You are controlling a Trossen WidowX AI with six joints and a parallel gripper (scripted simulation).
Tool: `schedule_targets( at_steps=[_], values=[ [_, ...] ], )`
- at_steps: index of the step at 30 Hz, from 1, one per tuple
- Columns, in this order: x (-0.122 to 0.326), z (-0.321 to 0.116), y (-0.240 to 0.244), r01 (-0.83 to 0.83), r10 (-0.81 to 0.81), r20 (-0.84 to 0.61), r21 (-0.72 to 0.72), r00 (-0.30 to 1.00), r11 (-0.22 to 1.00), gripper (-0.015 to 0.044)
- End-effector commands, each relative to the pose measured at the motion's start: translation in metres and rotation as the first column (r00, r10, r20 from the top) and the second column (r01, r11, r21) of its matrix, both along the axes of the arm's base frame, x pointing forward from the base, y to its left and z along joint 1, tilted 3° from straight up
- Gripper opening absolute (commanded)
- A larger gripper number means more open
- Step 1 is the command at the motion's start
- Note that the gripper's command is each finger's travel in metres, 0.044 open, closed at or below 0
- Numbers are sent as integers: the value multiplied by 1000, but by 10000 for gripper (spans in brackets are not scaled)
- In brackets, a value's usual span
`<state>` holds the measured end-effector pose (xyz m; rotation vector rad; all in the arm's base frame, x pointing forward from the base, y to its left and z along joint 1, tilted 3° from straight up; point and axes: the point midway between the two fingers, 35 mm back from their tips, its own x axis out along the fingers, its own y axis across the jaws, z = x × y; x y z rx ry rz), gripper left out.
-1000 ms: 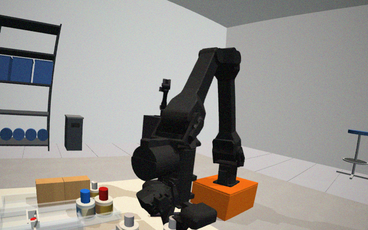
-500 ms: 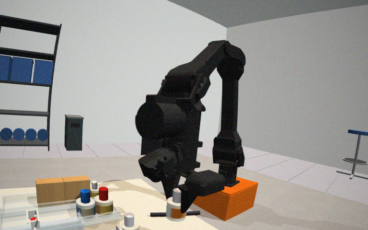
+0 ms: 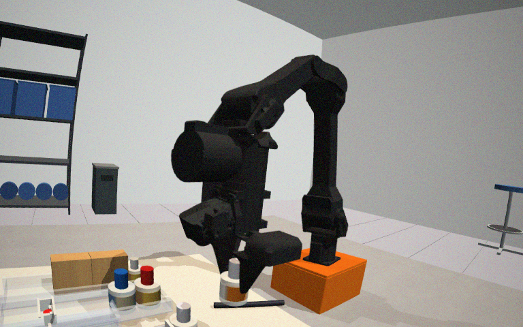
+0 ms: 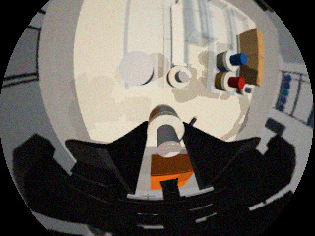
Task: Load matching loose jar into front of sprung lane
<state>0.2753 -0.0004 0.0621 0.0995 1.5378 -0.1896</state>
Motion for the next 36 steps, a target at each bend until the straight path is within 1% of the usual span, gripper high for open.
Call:
schedule_targets(
  at_steps=[1,6,11,17,36],
  values=[
    [6,-13,-17,-12,12,-4,-1,1000,1000,0],
    [11,-29,-38,-27,27,-6,-3,1000,1000,0],
    [12,-34,-39,-28,28,-6,-3,1000,1000,0],
    [13,-53,-40,-28,28,-6,-4,1000,1000,0],
    [18,-53,-41,-28,28,-5,-4,1000,1000,0]
  ],
)
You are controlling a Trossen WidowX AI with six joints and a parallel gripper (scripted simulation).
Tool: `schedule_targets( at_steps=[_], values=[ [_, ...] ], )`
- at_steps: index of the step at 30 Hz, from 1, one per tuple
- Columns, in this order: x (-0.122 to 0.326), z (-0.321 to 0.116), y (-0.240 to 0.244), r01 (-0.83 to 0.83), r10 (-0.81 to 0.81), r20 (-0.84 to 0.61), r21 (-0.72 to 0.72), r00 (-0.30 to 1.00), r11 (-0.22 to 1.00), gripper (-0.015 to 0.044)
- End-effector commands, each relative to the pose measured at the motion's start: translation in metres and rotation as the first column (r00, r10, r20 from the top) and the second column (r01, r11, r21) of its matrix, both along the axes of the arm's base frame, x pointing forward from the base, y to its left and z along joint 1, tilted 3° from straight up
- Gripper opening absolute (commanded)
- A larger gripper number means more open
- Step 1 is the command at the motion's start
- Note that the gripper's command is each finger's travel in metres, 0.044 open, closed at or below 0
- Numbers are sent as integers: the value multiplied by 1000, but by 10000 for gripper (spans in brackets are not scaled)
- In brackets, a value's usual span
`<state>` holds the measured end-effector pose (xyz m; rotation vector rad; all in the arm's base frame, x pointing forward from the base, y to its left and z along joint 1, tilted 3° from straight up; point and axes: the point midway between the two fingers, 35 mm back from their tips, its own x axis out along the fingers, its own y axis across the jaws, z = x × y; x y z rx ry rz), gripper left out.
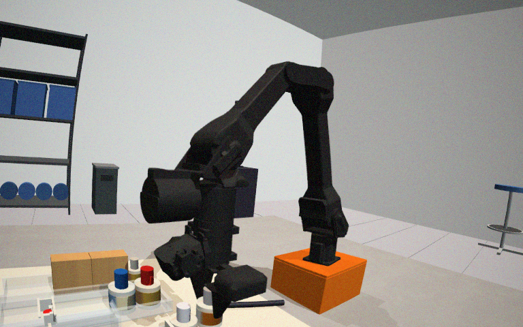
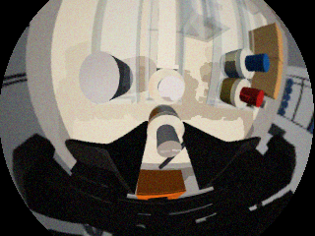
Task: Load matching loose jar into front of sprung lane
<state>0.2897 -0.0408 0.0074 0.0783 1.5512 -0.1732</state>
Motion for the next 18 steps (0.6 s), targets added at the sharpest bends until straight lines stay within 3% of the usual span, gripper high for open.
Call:
schedule_targets(
  at_steps=[1,18],
  values=[
    [4,2,-1,-4,4,8,-2,1000,1000,0],
    [11,2,-2,-4,4,8,-2,1000,1000,0]
  ],
)
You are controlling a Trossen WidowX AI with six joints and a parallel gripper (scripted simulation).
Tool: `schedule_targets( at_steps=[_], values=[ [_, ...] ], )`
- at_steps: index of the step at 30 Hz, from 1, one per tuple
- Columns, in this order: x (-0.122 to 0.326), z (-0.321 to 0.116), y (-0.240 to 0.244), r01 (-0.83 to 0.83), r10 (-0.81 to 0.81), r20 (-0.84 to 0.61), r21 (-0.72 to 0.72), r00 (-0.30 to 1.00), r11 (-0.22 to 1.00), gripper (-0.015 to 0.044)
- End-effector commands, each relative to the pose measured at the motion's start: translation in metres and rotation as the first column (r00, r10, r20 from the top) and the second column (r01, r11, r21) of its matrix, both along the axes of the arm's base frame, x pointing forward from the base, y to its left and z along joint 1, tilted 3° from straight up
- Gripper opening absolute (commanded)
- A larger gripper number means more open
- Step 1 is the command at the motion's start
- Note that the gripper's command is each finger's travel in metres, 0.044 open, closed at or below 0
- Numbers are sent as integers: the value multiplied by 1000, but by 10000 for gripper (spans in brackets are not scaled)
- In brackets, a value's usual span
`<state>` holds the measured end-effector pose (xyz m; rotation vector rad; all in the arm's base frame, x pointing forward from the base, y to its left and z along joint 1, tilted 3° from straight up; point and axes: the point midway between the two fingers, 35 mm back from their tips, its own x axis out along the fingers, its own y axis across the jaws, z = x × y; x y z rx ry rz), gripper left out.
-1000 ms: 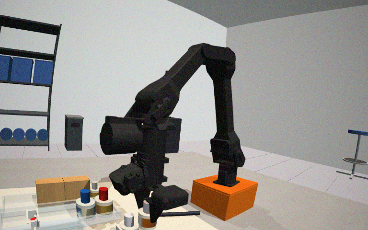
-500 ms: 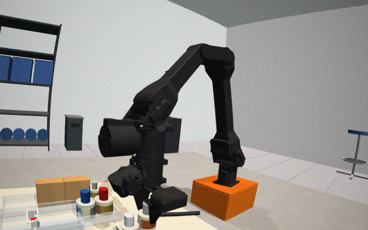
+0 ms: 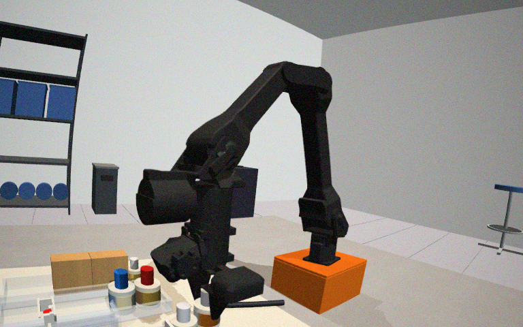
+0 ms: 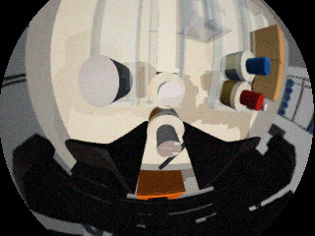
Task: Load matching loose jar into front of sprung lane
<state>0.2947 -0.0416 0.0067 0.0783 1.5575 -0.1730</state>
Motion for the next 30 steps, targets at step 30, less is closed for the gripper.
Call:
schedule_targets(
  at_steps=[30],
  values=[
    [18,4,-3,-4,4,16,-2,1000,1000,0]
  ],
)
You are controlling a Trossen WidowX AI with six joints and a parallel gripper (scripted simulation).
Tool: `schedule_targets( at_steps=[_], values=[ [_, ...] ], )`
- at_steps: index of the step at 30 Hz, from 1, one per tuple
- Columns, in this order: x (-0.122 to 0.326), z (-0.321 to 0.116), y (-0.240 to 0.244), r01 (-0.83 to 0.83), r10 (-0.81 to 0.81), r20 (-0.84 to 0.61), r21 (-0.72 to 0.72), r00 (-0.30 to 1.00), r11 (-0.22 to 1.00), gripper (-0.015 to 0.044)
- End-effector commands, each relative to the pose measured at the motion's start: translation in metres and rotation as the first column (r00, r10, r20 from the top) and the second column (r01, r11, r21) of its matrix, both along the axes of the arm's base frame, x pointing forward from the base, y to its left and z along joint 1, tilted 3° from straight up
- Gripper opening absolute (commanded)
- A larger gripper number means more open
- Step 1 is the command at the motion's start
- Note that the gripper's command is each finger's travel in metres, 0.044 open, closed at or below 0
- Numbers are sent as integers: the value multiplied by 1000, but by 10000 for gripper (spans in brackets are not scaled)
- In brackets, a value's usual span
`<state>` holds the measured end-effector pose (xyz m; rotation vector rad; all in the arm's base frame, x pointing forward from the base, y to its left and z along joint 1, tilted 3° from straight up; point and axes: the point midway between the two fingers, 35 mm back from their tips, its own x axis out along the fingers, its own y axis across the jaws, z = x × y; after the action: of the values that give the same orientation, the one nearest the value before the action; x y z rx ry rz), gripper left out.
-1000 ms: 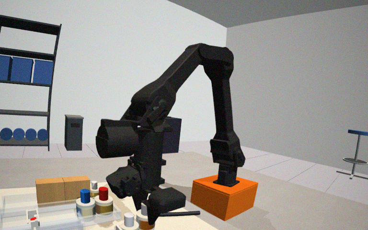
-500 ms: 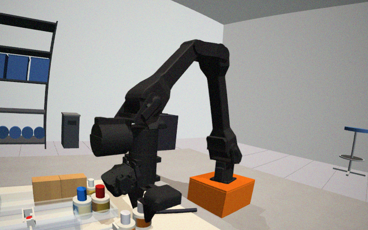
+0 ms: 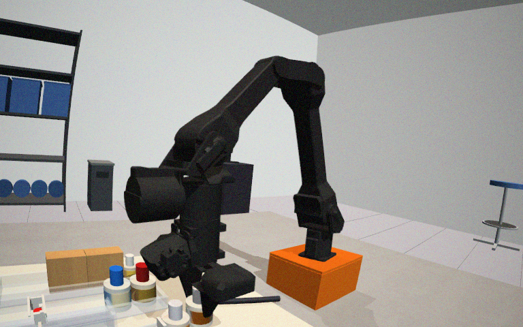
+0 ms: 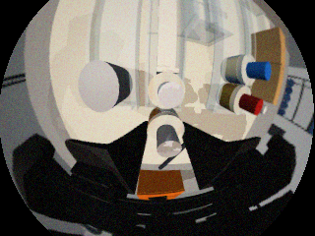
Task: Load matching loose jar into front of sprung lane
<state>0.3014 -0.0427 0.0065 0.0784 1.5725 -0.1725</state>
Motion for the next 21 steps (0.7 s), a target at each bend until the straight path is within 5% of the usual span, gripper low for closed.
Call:
schedule_targets(
  at_steps=[1,21],
  values=[
    [11,4,-2,-4,4,30,-4,1000,1000,0],
    [19,5,-3,-4,4,31,-4,1000,1000,0]
  ],
)
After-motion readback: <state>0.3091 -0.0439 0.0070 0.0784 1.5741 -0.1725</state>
